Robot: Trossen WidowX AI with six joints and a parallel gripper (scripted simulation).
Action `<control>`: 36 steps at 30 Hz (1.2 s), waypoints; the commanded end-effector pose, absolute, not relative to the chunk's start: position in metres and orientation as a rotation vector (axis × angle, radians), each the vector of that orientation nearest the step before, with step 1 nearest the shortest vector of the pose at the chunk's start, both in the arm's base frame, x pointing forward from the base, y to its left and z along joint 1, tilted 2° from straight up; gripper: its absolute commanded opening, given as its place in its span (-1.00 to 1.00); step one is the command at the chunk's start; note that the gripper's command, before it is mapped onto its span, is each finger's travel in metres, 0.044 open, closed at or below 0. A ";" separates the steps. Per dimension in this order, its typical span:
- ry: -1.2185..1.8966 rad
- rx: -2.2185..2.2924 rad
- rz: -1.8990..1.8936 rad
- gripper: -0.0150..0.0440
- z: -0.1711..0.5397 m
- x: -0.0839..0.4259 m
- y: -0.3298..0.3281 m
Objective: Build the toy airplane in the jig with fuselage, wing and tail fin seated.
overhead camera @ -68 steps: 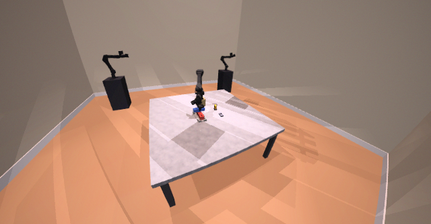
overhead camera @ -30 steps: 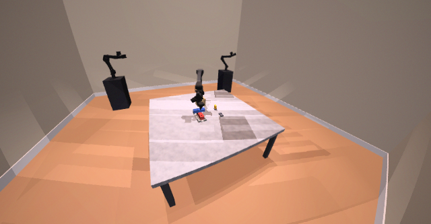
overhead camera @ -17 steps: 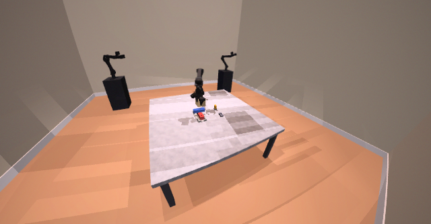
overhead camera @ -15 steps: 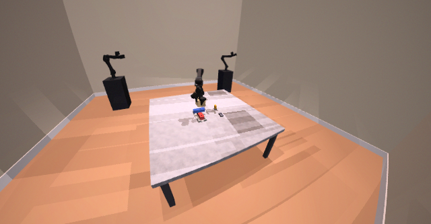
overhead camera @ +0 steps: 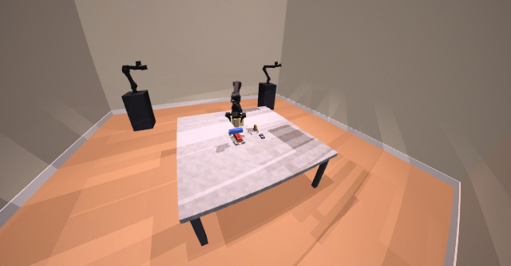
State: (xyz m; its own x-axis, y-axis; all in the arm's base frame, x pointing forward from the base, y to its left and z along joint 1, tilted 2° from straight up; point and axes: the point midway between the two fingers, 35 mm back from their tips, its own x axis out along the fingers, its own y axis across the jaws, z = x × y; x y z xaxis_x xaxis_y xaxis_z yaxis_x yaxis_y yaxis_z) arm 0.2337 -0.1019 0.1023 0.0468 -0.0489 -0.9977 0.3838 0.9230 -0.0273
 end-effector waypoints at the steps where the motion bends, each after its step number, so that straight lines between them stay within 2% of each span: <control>1: 1.524 0.011 -0.079 1.00 0.101 0.234 -0.102; 11: 1.524 0.012 -0.078 1.00 0.101 0.236 -0.094; 21: 1.527 0.024 -0.065 1.00 0.095 0.240 0.021; 32: 1.531 0.029 -0.060 1.00 0.089 0.186 0.130; 36: 1.531 0.029 -0.060 1.00 0.088 0.175 0.141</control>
